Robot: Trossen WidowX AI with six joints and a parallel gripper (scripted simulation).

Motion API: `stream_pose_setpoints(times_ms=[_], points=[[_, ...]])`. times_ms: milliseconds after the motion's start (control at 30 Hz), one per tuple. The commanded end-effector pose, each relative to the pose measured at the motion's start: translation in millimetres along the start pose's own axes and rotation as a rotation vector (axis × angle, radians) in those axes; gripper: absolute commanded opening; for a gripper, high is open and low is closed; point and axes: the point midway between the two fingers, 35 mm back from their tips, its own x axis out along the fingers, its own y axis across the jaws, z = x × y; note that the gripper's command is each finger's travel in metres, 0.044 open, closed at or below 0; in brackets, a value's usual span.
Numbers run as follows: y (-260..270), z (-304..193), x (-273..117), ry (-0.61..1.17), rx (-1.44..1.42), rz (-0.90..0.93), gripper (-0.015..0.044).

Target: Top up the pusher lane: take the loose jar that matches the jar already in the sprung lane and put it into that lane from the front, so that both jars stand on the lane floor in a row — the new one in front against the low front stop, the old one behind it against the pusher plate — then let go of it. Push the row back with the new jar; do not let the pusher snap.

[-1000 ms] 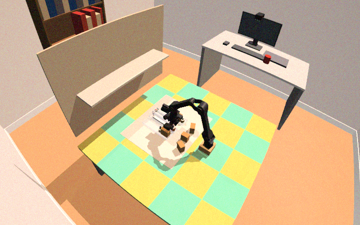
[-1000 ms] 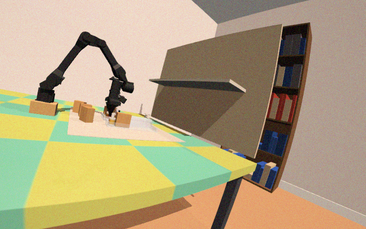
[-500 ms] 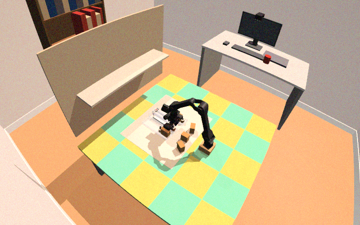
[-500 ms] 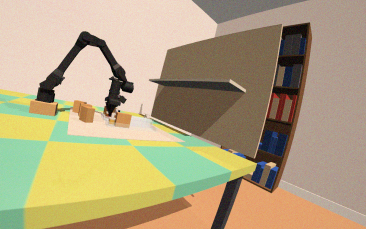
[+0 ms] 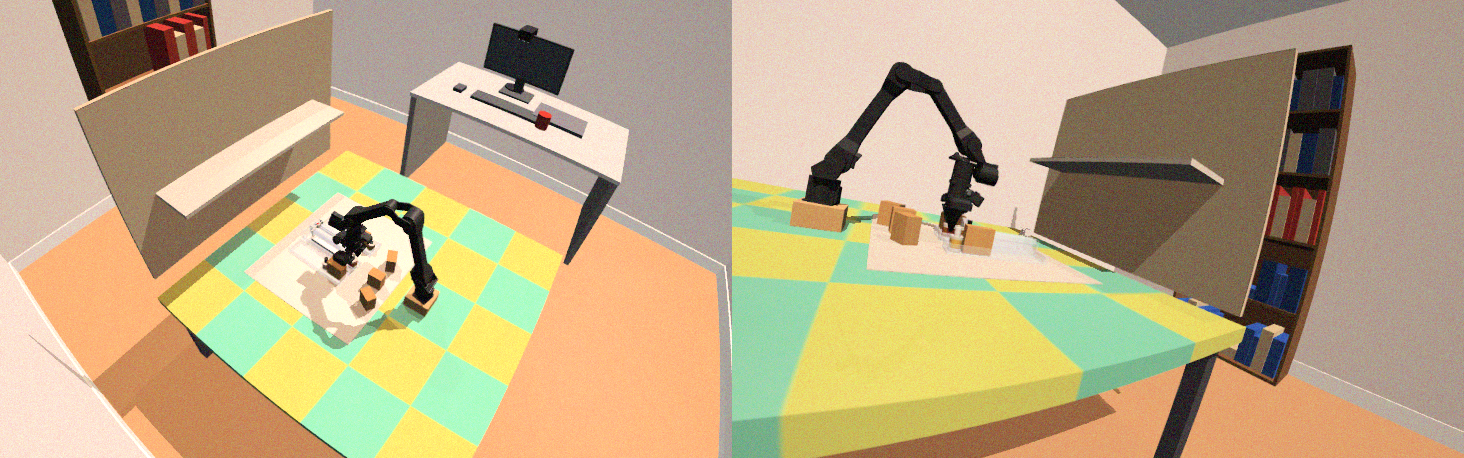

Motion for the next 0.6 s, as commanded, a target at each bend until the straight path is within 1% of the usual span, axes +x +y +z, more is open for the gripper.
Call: stream_pose_setpoints(times_ms=[0,567], points=[[0.5,2.3,-0.5,-0.014,-0.002,0.002,0.0000],[-0.1,-3.5,0.1,-0.014,-0.002,0.002,0.0000]])
